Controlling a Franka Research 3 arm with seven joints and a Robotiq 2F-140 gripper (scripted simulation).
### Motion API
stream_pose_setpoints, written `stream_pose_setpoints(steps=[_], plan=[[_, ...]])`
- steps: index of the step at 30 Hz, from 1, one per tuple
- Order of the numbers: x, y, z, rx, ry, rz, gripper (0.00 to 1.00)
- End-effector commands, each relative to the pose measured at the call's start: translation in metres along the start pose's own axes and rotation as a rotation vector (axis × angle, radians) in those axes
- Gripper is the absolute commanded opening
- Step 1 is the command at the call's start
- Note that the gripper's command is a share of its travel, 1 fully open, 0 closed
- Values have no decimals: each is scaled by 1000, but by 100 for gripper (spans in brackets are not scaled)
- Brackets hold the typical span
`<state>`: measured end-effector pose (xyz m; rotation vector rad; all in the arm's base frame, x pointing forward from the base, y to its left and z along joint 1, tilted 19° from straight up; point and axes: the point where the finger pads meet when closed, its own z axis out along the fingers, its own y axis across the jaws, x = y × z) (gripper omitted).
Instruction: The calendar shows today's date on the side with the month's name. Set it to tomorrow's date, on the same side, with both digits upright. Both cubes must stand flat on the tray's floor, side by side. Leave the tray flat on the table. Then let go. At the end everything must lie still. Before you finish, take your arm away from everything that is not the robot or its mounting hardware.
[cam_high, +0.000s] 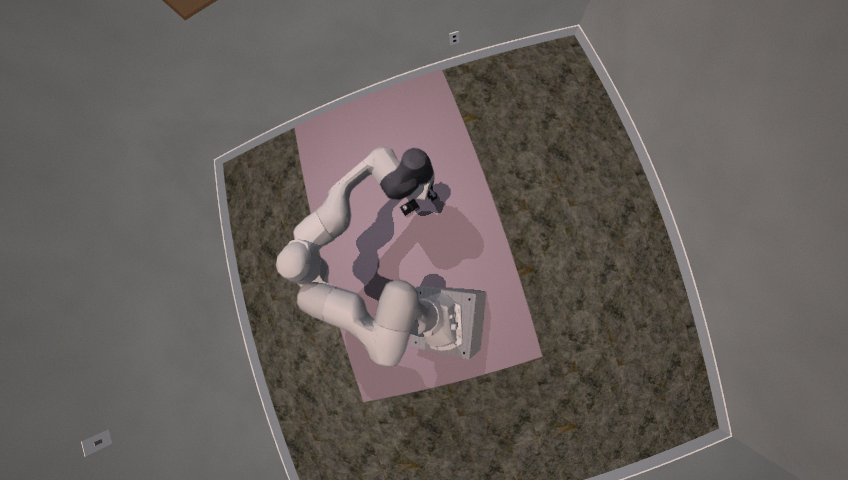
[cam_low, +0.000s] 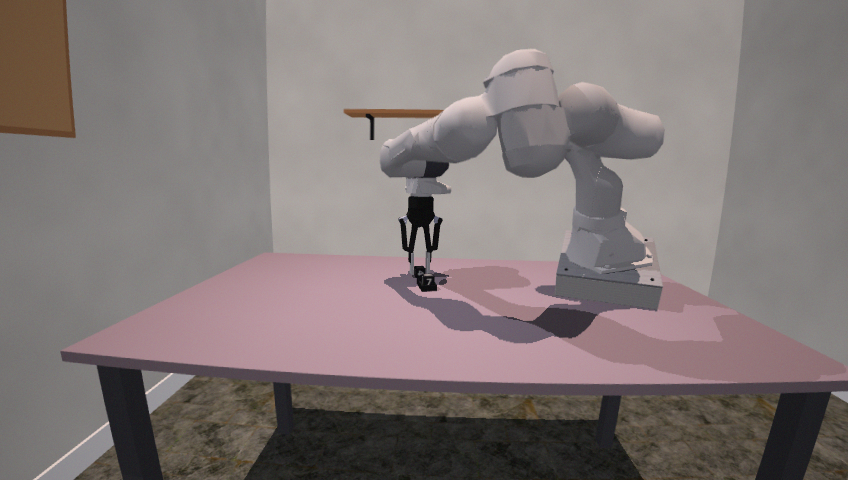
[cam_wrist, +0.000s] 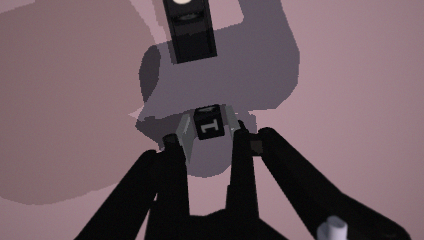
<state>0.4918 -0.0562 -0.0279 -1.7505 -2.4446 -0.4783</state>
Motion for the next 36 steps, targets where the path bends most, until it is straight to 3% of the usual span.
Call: stream_pose_setpoints(steps=[1,5,6,36], plan=[[-1,1,1,0,-2,-3,28],[-1,1,1,0,-2,-3,28],[-1,1,1,0,-2,-3,16],[-1,1,1,0,-2,-3,16]])
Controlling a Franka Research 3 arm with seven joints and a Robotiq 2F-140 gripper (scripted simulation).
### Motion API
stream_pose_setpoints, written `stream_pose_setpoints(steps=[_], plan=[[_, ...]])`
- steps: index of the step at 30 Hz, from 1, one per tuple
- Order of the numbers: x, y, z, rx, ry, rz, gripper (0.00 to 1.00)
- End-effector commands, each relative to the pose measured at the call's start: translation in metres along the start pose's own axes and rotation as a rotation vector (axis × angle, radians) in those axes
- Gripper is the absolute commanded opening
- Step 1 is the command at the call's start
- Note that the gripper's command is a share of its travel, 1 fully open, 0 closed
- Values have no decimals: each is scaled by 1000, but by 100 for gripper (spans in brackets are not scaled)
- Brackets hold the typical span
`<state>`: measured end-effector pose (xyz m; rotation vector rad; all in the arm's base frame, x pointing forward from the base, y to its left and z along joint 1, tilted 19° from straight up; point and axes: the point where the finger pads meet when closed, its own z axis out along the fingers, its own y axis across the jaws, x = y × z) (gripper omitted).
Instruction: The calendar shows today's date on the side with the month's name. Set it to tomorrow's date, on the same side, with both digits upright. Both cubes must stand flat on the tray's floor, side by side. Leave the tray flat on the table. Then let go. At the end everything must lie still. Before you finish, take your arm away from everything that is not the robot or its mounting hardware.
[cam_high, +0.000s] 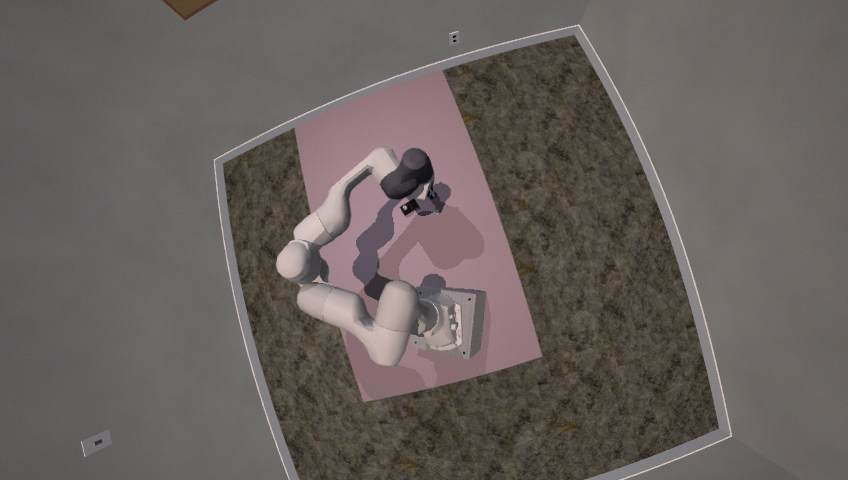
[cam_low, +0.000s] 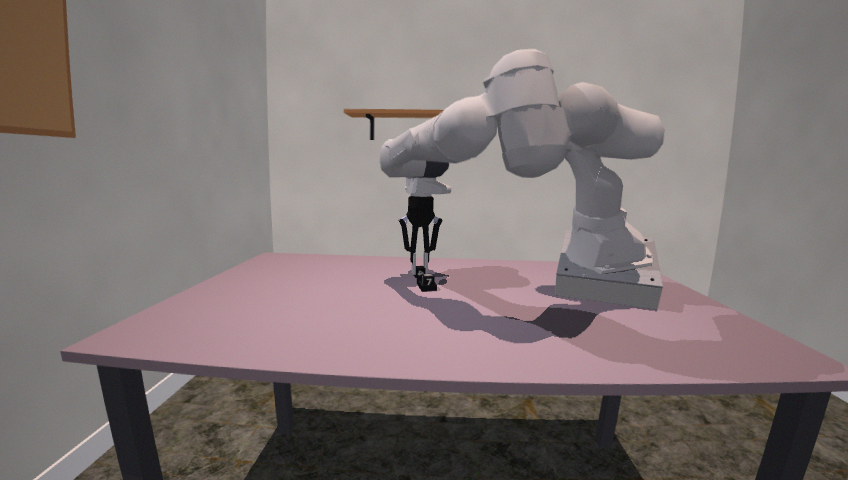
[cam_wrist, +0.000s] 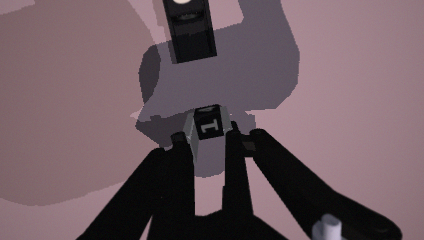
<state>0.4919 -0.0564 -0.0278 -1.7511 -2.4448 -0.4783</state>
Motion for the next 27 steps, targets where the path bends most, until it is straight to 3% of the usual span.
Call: stream_pose_setpoints(steps=[1,10,22,27], plan=[[-1,0,1,0,-2,-3,16],[-1,0,-6,0,-2,-3,16],[-1,0,-84,0,-2,-3,16],[-1,0,-96,0,-2,-3,16]])
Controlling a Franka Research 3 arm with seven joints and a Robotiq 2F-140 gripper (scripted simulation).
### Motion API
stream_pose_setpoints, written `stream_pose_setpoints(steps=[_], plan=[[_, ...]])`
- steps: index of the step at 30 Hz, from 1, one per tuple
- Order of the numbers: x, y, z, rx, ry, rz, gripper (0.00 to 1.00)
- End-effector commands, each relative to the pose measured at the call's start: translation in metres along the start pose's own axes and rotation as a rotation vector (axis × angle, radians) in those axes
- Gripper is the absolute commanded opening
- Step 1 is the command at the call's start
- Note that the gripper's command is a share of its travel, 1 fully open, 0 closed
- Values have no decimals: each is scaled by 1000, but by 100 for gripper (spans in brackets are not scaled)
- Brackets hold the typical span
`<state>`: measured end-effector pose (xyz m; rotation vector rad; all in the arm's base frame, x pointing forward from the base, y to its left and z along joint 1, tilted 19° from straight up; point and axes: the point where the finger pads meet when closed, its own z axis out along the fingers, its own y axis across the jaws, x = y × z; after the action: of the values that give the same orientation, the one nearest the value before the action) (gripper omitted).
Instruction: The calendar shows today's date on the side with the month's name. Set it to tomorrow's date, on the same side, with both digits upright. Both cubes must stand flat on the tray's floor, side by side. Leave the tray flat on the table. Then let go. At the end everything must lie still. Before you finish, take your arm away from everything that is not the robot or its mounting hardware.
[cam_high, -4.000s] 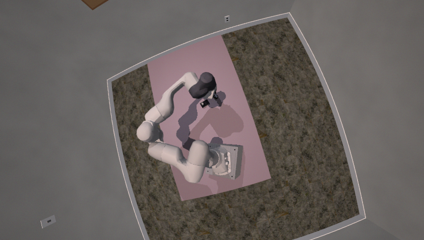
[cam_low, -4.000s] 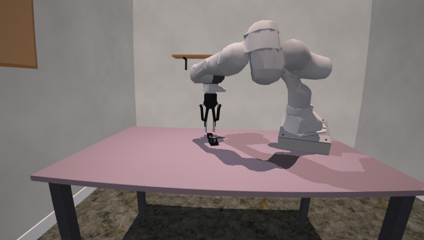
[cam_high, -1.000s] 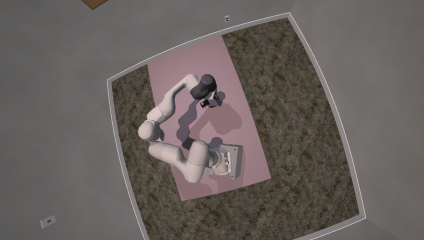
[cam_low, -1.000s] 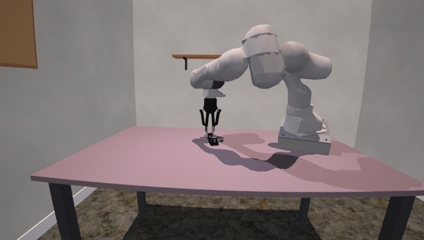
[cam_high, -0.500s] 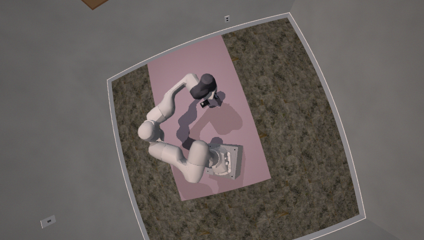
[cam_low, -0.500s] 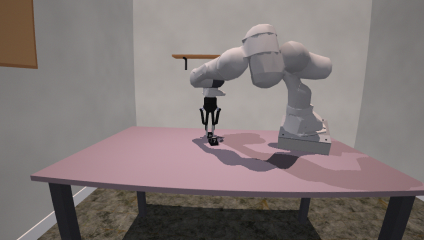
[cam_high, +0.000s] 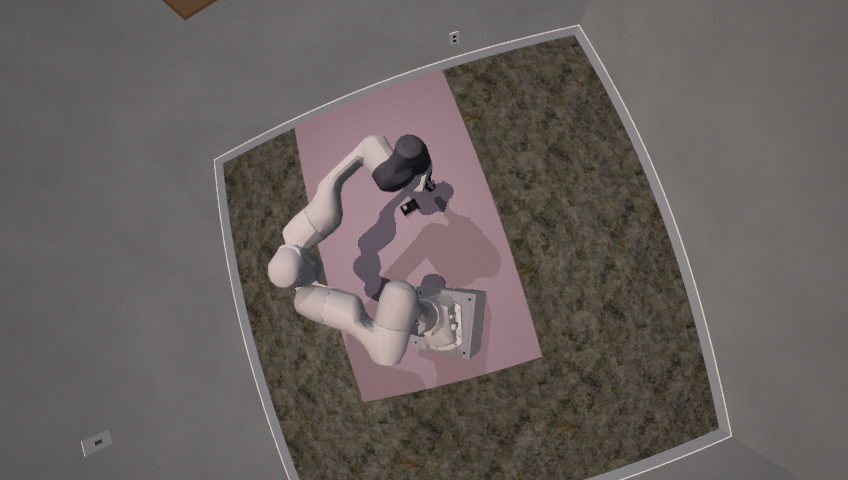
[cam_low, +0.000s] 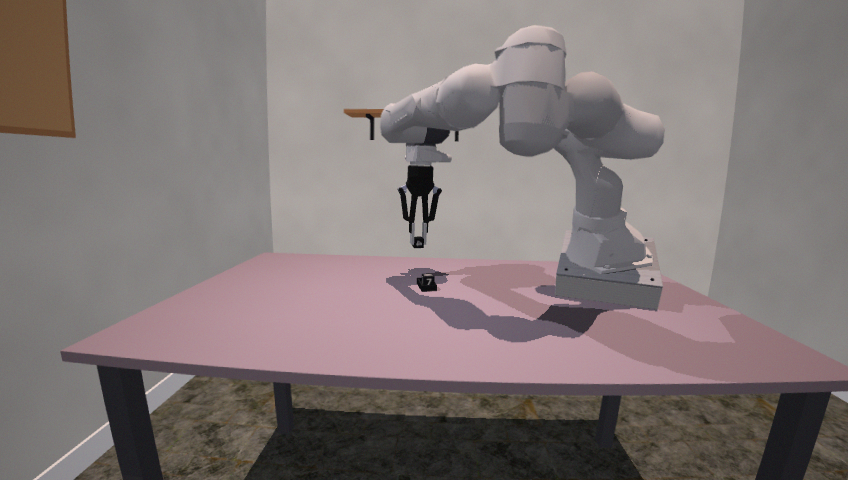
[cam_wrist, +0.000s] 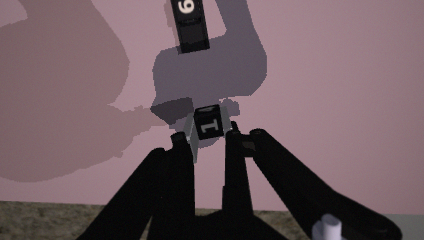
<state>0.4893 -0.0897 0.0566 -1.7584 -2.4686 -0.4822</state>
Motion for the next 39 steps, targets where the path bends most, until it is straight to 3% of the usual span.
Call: stream_pose_setpoints(steps=[1,11,13,15,18,20,39], plan=[[7,-4,-8,13,17,6,16],[8,-4,-9,13,16,6,16],[25,-2,-12,15,14,11,16],[25,-2,-12,15,14,11,16],[76,0,-18,13,15,26,16],[94,-1,-20,11,19,31,16],[95,-1,-17,13,17,32,16]])
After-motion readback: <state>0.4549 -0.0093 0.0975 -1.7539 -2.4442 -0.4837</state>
